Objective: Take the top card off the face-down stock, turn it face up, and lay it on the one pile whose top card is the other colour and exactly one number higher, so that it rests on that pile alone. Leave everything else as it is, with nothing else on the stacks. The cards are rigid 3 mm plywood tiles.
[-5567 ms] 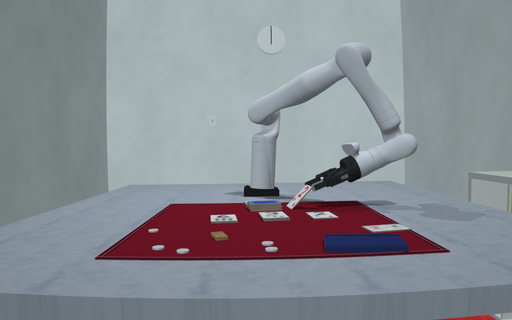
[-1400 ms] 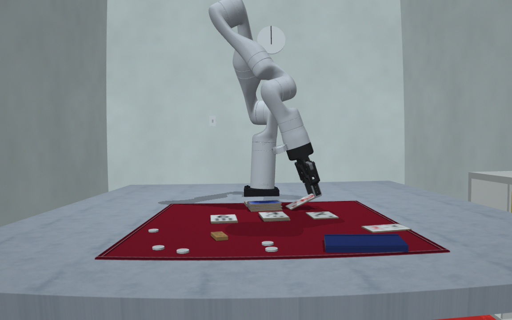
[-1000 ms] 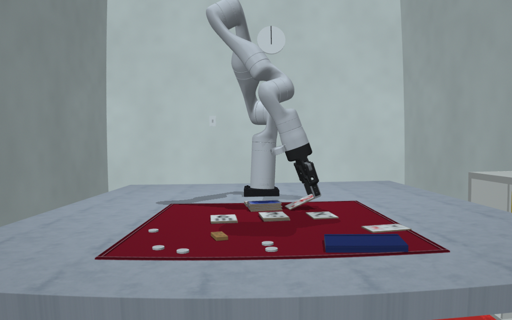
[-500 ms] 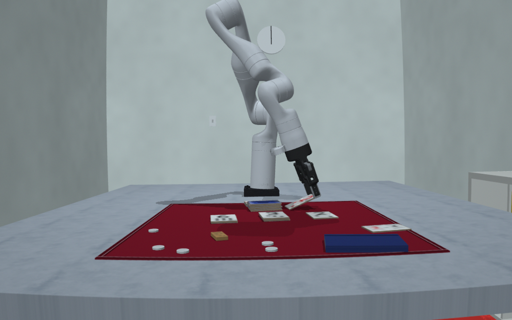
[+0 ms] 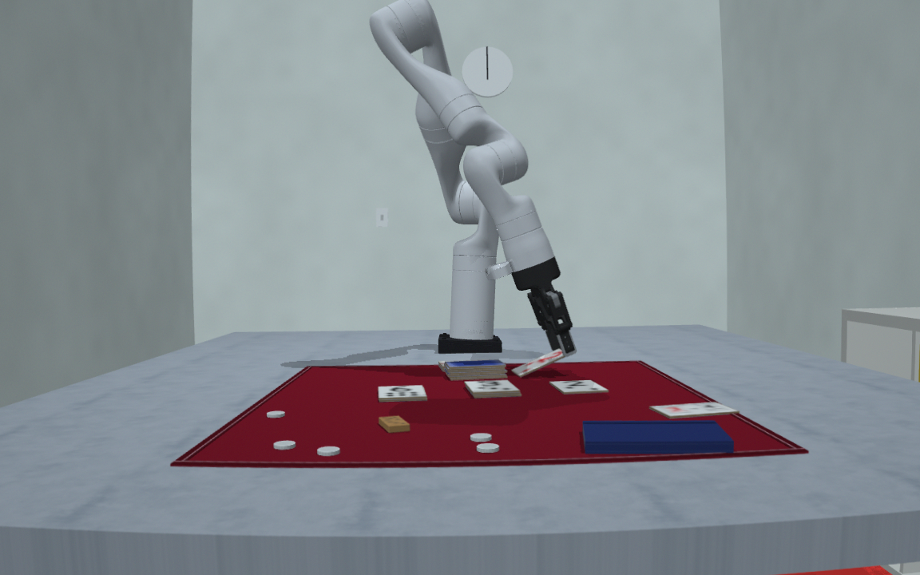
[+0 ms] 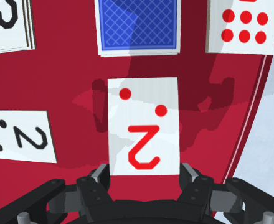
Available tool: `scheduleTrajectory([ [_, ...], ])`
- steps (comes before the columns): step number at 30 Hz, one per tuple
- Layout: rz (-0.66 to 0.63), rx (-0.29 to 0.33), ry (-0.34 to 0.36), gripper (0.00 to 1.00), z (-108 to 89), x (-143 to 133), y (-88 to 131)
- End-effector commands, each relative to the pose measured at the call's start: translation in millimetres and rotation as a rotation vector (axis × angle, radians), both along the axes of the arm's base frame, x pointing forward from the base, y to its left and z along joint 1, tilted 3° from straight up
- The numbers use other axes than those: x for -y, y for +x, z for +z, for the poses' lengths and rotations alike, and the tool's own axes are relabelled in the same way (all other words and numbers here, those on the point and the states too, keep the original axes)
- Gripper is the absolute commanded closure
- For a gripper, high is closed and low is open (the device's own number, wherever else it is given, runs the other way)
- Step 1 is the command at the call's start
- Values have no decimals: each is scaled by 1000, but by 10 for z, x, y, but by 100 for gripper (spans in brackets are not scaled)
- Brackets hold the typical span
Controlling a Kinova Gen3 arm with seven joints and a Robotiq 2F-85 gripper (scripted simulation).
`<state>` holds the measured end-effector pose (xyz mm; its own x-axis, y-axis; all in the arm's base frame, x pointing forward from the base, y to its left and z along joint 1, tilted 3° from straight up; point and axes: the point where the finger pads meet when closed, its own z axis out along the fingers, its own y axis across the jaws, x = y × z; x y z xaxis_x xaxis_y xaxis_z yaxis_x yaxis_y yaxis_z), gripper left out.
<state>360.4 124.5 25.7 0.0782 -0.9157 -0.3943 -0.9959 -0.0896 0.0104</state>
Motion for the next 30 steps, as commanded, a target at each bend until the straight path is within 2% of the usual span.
scheduleTrajectory([
  [1,1,2,-2,29,4,-4,3],
  [17,2,9,-80,29,-54,-44,-1],
  [30,3,22,-218,29,-167,-105,-8],
])
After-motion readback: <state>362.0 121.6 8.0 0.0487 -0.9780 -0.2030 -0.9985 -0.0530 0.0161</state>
